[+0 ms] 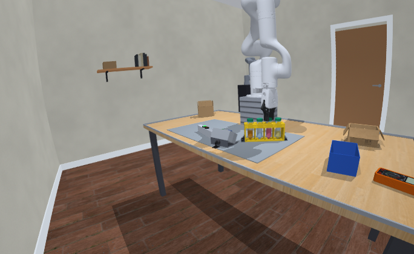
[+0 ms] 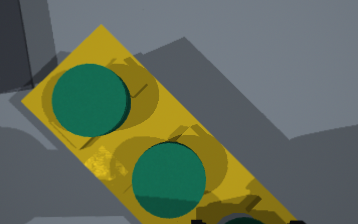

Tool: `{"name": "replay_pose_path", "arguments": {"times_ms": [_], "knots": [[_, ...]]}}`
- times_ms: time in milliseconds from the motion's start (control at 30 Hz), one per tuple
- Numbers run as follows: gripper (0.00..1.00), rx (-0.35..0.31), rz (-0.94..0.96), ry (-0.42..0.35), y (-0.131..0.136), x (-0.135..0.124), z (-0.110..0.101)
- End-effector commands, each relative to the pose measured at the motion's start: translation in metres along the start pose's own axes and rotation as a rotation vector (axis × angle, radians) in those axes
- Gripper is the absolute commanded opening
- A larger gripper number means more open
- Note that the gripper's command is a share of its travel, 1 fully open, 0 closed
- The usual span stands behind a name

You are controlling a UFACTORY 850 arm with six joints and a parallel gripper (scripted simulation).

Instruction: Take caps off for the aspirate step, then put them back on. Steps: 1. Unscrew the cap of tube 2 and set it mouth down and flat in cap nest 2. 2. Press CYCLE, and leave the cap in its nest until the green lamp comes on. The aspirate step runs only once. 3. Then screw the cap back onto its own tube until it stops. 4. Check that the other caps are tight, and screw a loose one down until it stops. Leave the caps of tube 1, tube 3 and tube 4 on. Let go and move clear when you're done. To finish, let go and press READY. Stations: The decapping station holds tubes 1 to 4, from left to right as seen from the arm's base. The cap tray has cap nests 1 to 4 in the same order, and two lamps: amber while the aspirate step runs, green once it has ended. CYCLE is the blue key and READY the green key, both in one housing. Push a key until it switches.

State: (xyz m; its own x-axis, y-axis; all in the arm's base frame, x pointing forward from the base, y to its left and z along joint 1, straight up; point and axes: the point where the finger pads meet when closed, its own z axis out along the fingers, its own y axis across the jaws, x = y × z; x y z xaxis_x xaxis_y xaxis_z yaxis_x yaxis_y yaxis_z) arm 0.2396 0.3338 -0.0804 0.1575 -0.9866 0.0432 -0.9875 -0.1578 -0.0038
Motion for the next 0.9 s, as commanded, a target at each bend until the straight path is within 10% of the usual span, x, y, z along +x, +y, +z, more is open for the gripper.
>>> {"name": "replay_pose_path", "arguments": {"times_ms": [0,167,867], "knots": [[0.46,-0.002,0.002,-0.04,-0.0005,-0.001,-0.0006],[0.46,-0.003,0.002,-0.04,-0.0005,-0.001,-0.0006],[0.46,0.019,-1.082,-0.038,-0.0005,-0.001,-0.001]]}}
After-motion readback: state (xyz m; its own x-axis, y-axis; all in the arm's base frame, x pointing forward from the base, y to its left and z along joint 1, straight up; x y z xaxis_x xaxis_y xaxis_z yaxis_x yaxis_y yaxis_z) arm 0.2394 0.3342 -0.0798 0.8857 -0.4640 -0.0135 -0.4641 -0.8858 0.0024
